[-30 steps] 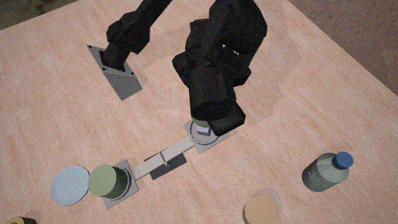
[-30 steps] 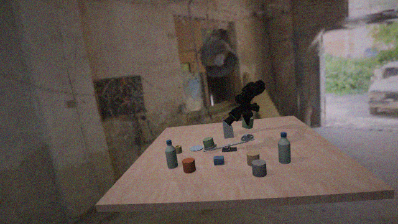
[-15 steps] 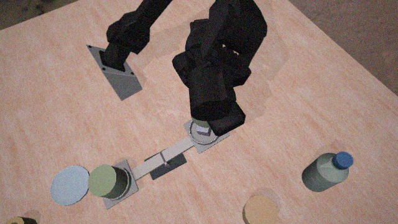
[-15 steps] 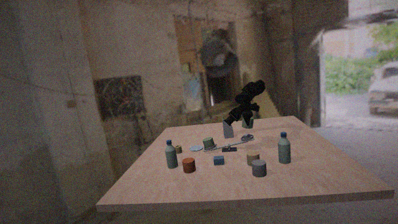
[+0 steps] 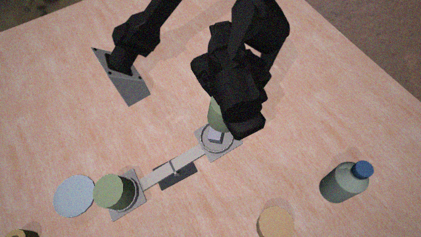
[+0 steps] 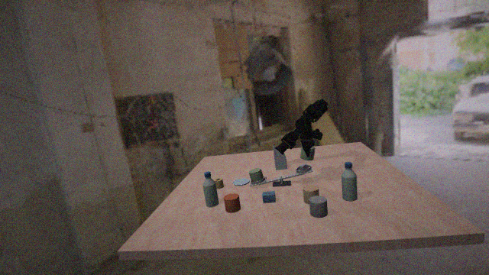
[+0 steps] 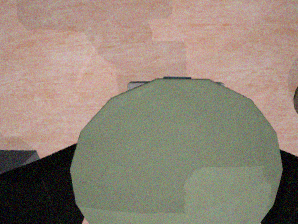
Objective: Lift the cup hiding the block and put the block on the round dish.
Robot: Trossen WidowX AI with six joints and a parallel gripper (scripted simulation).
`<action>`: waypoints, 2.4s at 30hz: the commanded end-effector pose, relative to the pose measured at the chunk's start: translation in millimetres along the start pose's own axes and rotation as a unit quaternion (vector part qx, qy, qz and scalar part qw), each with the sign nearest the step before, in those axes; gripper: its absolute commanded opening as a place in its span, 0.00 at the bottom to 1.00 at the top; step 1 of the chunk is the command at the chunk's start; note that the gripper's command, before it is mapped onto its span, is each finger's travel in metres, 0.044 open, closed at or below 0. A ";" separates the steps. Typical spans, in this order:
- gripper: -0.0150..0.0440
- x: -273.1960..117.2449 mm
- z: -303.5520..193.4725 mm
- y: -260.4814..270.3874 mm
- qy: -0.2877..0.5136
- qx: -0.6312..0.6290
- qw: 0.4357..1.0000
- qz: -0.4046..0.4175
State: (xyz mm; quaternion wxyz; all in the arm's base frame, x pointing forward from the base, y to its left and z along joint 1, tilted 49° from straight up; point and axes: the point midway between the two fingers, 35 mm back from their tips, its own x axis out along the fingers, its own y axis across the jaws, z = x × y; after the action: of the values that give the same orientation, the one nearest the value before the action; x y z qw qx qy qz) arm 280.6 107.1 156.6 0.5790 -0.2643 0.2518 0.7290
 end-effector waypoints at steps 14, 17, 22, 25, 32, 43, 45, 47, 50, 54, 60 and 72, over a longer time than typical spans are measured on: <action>0.25 60.2 72.5 53.6 -0.003 -0.004 1.000 -0.005; 0.25 69.1 82.5 65.7 -0.009 -0.004 1.000 -0.004; 0.25 73.2 87.2 71.8 -0.013 -0.004 1.000 -0.003; 0.25 75.3 87.2 71.6 -0.013 -0.004 1.000 -0.003; 0.25 100.8 87.9 71.0 -0.013 -0.004 1.000 -0.003; 0.25 114.7 88.6 71.6 -0.014 -0.004 1.000 -0.003; 0.25 117.4 88.7 71.5 -0.014 -0.004 1.000 -0.003; 0.25 120.7 88.8 71.5 -0.014 -0.004 1.000 -0.003; 0.25 125.7 88.9 71.4 -0.014 -0.004 1.000 -0.003; 0.25 132.3 89.2 71.6 -0.014 -0.004 1.000 -0.003; 0.48 126.3 91.0 71.4 -0.017 -0.007 1.000 -0.003; 1.00 117.8 90.0 70.6 -0.015 -0.007 1.000 -0.003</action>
State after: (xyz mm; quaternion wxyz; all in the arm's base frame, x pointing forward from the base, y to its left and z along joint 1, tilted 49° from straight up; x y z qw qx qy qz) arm 178.4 242.9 142.2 0.5830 -0.2568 0.2375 0.7334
